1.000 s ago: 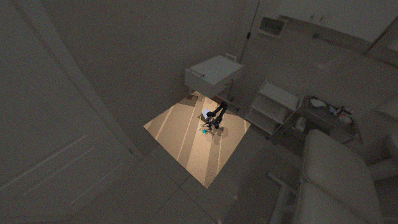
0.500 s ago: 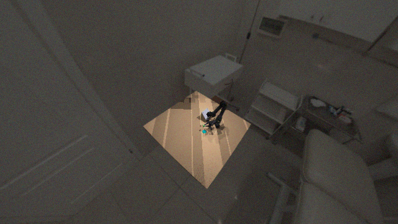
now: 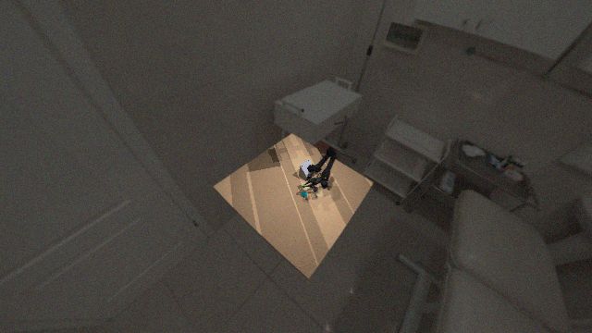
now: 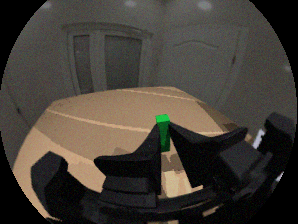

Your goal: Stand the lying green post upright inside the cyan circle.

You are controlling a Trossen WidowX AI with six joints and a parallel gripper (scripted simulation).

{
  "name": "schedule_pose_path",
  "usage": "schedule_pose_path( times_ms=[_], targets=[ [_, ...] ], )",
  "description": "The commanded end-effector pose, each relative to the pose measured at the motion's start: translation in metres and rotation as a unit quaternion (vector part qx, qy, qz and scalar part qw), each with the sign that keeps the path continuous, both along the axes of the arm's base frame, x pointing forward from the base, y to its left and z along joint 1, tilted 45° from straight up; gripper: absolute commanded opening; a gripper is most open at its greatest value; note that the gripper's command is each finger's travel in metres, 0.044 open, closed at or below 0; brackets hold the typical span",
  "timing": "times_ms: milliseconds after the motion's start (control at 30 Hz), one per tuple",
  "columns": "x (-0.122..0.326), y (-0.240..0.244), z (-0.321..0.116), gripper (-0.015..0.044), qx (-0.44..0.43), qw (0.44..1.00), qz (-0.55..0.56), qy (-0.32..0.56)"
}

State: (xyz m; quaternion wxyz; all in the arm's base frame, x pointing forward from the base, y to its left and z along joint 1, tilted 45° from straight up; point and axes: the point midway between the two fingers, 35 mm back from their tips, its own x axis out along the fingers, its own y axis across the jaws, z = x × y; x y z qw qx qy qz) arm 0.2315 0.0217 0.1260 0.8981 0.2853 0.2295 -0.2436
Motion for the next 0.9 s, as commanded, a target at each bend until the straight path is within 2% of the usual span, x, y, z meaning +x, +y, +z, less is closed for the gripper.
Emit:
schedule_pose_path(
  times_ms=[0,867],
  targets=[
    [-0.002,-0.001,0.0,0.0023,0.003,1.0,-0.009,-0.014],
    [-0.007,0.001,0.011,0.0023,0.036,0.993,-0.042,-0.106]
  ],
)
